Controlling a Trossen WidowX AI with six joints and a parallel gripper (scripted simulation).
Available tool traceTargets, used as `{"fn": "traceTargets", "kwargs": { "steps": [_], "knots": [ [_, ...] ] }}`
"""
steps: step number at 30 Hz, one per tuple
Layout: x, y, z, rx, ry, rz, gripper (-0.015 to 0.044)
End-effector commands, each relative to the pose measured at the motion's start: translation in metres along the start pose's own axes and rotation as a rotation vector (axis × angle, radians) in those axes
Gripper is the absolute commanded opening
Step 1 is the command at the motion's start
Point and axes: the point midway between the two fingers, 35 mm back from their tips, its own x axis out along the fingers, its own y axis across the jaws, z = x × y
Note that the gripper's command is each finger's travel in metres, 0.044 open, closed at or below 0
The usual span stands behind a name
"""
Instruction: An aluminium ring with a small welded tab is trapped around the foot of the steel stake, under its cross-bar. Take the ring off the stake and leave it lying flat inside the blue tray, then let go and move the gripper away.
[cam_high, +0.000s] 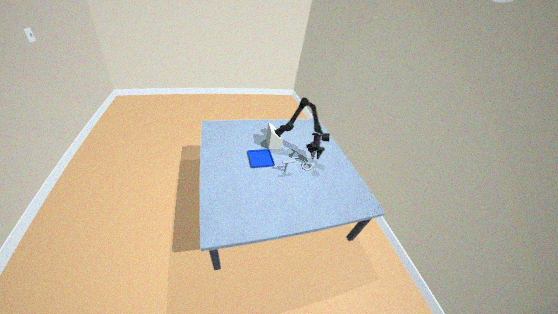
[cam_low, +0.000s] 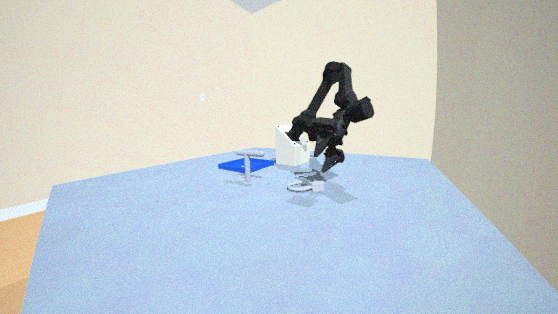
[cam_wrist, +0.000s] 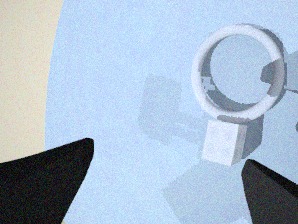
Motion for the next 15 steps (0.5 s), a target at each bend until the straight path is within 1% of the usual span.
{"fn": "traceTargets", "kwargs": {
  "steps": [1,6,15],
  "knots": [
    [0.006,-0.001,0.001,-0.037,-0.009,-0.065,0.0335],
    [0.015,-0.005,0.003,-0.103,-0.012,-0.215,0.0204],
    [0.025,-0.006,0.006,-0.166,0.048,-0.487,0.02]
  ]
}}
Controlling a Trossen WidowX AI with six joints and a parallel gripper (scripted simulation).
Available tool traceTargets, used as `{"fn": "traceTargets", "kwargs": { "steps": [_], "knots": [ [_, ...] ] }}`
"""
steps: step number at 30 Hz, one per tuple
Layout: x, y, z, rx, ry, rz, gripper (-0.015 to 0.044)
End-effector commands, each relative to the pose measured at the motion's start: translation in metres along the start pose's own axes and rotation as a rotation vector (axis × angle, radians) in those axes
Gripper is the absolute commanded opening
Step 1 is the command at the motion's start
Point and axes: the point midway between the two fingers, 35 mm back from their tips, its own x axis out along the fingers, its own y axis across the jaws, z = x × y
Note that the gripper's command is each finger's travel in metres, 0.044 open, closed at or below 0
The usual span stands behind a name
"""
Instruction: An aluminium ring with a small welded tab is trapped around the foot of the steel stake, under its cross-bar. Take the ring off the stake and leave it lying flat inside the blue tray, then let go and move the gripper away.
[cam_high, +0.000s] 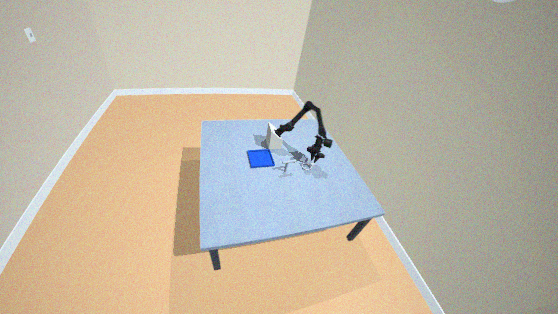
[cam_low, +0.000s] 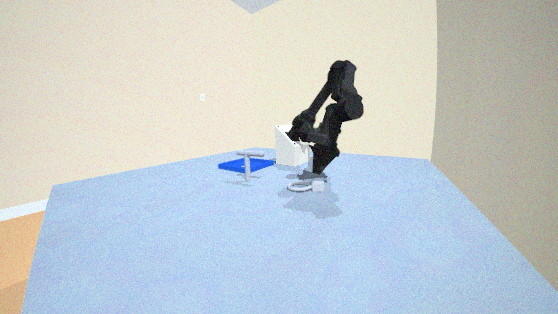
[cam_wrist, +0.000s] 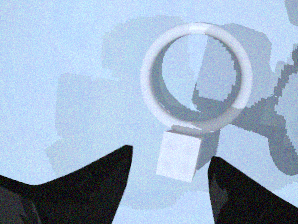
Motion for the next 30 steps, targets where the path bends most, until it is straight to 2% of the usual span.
{"fn": "traceTargets", "kwargs": {
  "steps": [1,10,30],
  "knots": [
    [0.002,0.003,0.001,-0.025,0.049,-0.116,0.02],
    [-0.003,0.013,0.0,-0.035,0.207,-0.309,0.02],
    [0.016,0.008,-0.004,-0.035,0.211,-0.313,0.02]
  ]
}}
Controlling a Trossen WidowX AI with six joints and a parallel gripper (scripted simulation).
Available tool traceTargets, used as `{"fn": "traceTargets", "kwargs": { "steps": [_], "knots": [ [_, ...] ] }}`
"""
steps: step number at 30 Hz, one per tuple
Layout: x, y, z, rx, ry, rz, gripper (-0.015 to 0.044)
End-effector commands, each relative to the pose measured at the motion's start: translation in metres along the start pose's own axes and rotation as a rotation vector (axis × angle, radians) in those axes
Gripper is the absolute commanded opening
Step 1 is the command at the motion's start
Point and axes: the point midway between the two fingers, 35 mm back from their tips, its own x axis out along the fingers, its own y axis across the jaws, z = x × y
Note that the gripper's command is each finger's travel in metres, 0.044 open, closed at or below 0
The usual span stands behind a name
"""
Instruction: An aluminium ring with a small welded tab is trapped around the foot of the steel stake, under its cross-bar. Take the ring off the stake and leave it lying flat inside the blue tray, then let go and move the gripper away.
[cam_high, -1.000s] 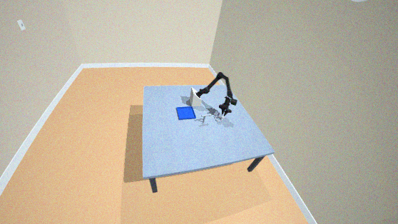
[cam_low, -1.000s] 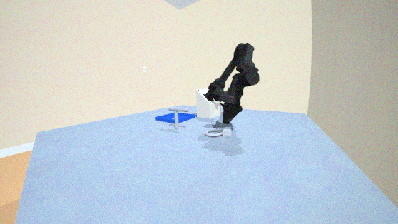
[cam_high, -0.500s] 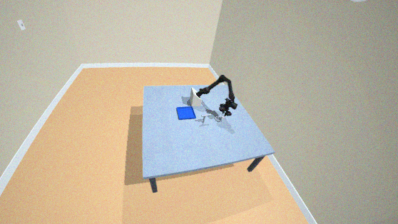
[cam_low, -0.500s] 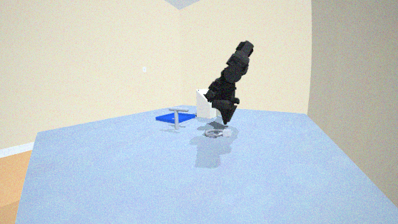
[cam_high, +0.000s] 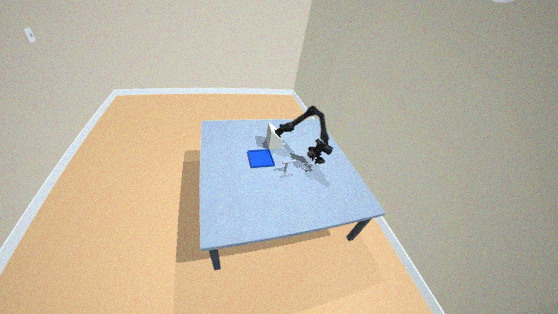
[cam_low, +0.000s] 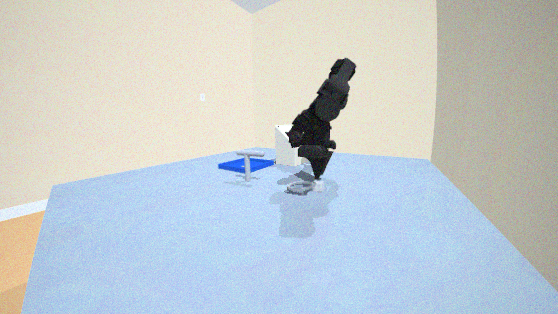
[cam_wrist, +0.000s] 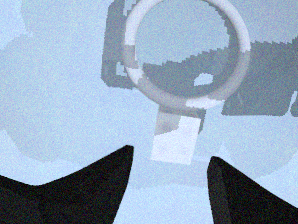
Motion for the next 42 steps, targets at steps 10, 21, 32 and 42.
{"fn": "traceTargets", "kwargs": {
  "steps": [10,21,32,42],
  "knots": [
    [0.023,-0.001,0.002,0.009,-0.002,-0.005,0.02],
    [0.029,-0.002,0.0,0.002,0.005,-0.006,0.0147],
    [0.029,-0.002,0.0,0.002,0.005,-0.006,0.0055],
    [0.029,-0.002,0.0,0.002,0.005,-0.006,0.0]
  ]
}}
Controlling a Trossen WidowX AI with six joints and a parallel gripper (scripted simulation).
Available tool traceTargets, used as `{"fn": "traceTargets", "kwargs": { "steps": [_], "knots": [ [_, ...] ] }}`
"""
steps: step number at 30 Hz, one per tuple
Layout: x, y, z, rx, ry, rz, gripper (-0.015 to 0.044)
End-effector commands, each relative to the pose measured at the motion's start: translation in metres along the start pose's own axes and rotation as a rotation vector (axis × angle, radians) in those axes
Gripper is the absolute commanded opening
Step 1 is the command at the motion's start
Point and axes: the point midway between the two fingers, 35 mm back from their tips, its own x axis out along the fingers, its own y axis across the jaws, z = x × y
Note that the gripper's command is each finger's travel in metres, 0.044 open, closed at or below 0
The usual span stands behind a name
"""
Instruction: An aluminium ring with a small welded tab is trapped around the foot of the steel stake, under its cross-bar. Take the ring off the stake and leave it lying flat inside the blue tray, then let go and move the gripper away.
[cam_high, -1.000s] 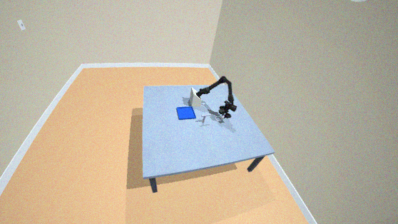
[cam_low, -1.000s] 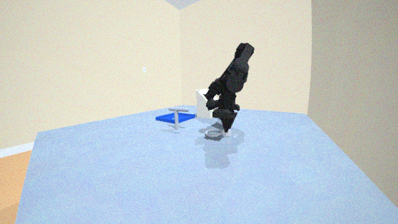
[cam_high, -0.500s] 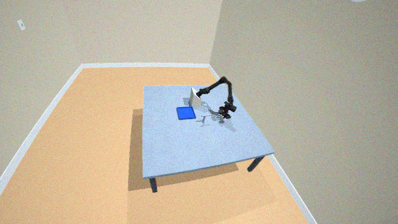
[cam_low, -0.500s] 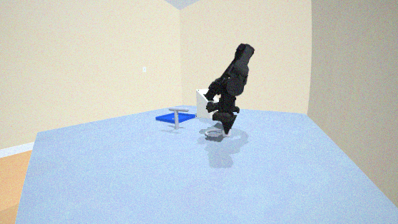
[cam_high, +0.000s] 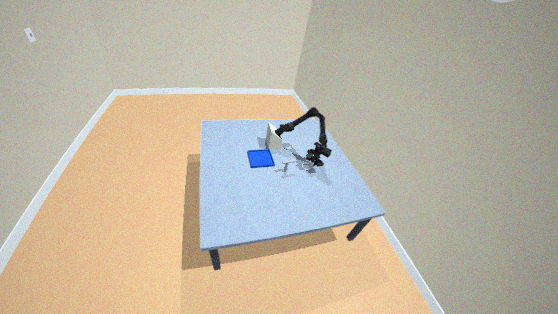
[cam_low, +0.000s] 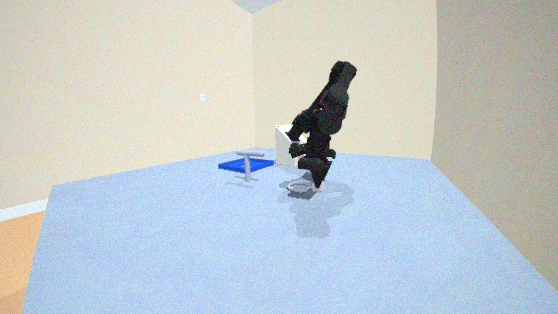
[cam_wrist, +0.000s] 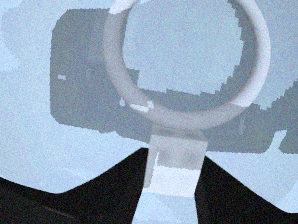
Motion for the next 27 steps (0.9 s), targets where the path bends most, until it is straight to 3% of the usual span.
{"fn": "traceTargets", "kwargs": {
  "steps": [1,27],
  "knots": [
    [-0.001,0.0,-0.001,-0.002,0.001,0.001,0.0],
    [-0.03,0.002,0.001,0.002,-0.005,0.002,0.0]
  ]
}}
